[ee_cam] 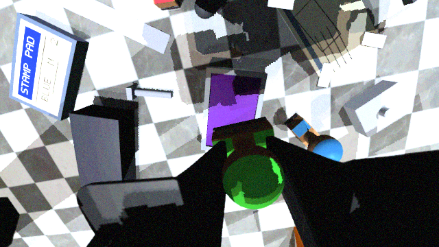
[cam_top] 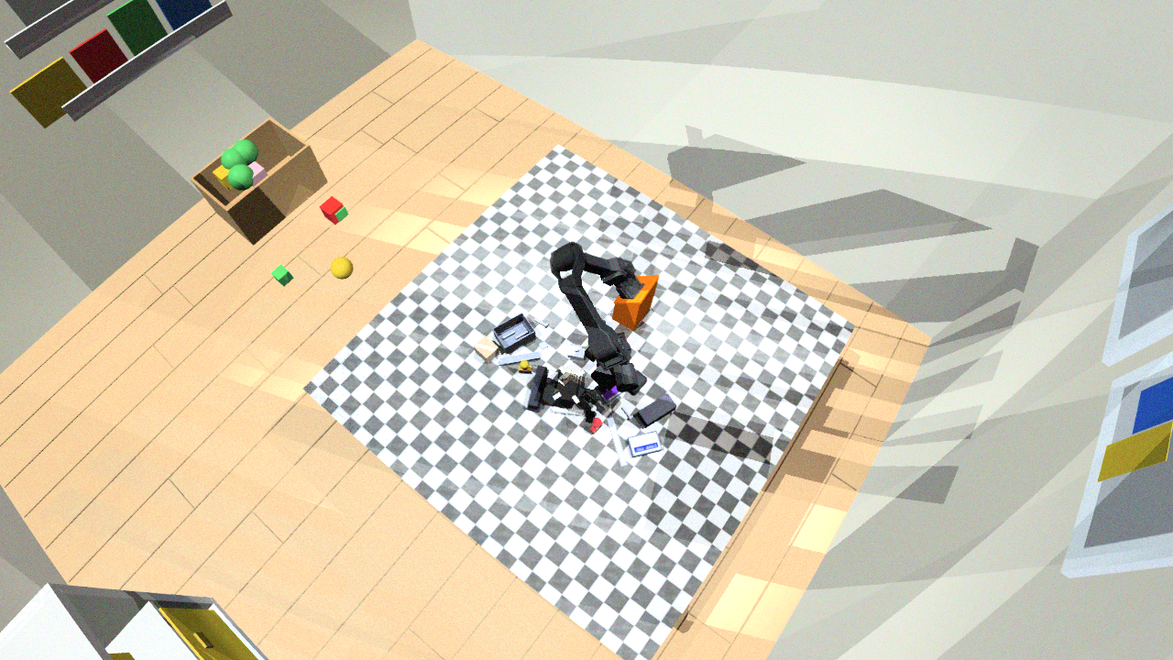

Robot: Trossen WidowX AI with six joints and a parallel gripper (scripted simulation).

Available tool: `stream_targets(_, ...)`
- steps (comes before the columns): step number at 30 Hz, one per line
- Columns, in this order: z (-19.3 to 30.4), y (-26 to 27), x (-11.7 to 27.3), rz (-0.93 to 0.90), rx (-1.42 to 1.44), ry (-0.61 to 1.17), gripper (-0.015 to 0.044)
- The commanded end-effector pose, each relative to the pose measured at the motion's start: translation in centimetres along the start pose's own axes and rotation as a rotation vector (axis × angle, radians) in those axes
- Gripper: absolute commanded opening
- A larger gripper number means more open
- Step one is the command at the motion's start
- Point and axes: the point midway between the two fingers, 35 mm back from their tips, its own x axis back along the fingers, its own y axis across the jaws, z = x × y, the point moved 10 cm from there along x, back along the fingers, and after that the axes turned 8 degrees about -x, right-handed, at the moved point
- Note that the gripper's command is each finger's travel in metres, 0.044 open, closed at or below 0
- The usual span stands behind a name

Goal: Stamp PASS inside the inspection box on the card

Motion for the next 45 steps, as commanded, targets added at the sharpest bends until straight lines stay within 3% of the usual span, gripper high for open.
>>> stream_targets(1,-1.6,-1.0,0.3,-0.010,-0.134,0.002,0.0000)
stream_targets(25,-8.7,-8.0,-0.1,0.006,-0.958,0.023,0.0000)
stream_targets(45,-8.9,-8.2,-0.9,0.006,-0.981,0.022,0.0000)
